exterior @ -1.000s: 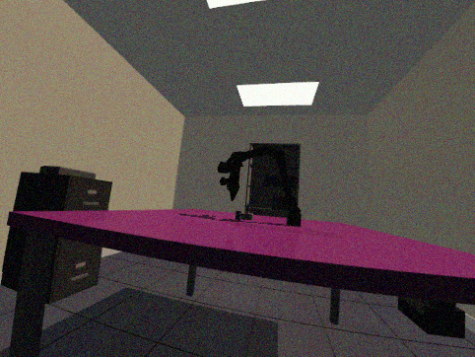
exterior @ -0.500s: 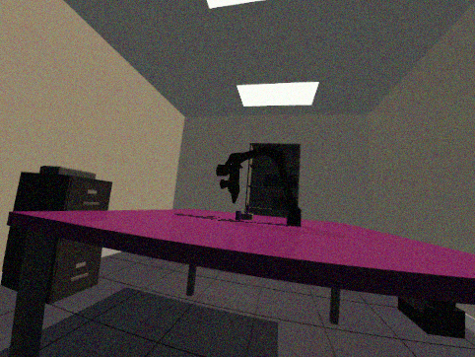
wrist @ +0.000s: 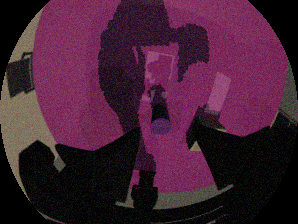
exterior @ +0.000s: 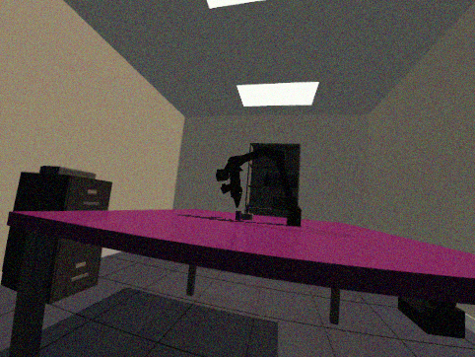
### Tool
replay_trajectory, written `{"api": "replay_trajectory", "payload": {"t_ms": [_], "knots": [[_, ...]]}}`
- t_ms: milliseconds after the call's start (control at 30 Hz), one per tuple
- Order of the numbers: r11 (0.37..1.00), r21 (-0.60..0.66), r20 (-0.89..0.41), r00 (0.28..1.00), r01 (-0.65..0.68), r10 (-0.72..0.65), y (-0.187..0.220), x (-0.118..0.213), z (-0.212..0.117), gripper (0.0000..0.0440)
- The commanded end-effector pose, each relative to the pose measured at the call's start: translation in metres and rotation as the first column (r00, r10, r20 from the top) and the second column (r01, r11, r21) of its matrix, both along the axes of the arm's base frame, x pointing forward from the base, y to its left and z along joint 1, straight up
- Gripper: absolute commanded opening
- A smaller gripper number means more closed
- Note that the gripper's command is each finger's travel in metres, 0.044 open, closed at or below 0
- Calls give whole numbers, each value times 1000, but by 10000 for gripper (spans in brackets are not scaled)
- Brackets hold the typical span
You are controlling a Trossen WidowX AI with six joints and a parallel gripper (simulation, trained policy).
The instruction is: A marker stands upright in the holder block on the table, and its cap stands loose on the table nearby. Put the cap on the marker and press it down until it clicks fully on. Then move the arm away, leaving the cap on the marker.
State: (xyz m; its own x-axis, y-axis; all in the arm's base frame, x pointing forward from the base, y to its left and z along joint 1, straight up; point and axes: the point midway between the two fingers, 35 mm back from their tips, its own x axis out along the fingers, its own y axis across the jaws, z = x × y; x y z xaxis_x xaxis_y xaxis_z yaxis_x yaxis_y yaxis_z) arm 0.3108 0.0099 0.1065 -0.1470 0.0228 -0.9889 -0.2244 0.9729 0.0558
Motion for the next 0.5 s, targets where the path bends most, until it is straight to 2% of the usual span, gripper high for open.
{"api": "replay_trajectory", "payload": {"t_ms": [0,467], "knots": [[1000,12,-21,1000,-12,12,4,-5,-6,310],[998,26,-58,997,-54,55,7,-13,-32,281]]}}
